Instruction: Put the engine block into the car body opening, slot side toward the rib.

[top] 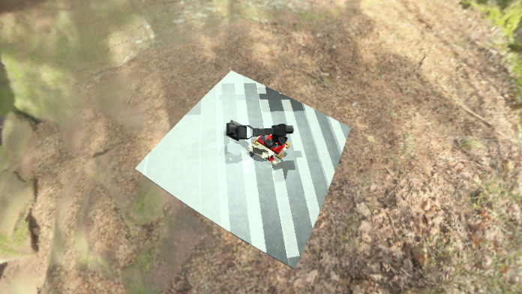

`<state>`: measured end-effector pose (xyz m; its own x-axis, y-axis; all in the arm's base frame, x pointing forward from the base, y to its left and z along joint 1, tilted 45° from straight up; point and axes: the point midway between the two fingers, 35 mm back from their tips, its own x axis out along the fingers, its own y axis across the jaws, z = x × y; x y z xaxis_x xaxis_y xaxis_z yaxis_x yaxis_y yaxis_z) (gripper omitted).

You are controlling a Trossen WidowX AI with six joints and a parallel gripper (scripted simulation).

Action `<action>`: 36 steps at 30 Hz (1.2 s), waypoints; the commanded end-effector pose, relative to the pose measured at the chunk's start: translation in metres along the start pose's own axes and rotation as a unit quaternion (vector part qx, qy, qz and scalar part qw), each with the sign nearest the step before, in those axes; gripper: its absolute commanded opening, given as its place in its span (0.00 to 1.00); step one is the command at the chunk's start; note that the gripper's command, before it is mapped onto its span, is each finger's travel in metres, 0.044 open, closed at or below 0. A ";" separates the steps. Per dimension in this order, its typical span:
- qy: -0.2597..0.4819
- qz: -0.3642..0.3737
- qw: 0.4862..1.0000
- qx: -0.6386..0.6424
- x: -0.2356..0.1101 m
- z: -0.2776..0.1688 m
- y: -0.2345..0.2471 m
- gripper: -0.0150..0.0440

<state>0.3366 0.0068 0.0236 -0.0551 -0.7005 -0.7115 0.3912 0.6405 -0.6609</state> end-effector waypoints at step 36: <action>0.001 0.001 0.996 -0.088 0.023 -0.006 0.046 0.52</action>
<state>0.3479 0.0212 -0.0237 -0.0537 -0.7012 -0.7109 0.2175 0.6866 -0.6937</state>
